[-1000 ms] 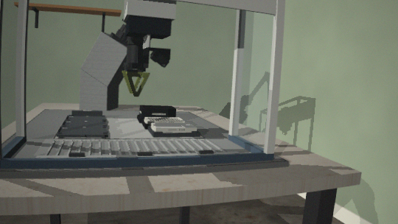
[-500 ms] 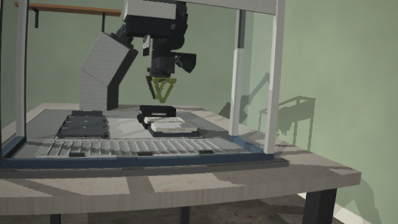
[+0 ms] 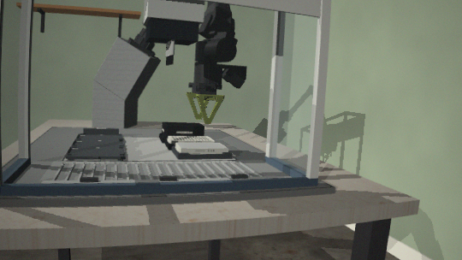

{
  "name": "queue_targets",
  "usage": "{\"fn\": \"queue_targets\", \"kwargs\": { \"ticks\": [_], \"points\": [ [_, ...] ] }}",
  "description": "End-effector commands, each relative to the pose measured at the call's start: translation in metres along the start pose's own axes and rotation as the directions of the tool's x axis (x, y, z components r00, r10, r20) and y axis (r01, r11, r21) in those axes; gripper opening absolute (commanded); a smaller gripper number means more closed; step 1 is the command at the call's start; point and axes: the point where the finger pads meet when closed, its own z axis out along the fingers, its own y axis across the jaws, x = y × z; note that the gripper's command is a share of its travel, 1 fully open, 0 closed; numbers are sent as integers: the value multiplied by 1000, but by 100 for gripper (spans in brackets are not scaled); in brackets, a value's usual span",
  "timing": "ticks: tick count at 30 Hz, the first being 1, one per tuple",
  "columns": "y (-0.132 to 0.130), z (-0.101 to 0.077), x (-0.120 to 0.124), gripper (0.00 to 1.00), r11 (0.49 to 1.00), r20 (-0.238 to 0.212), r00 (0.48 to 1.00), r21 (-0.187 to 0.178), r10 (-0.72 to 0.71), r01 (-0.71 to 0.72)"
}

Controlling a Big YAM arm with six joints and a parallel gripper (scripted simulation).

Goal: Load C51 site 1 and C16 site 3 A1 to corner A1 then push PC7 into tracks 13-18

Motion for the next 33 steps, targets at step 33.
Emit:
{"fn": "queue_targets", "kwargs": {
  "ticks": [33],
  "points": [
    [-25, 34, -1, 100, 999, 10, 1000, 52, 7, -8]
  ]
}}
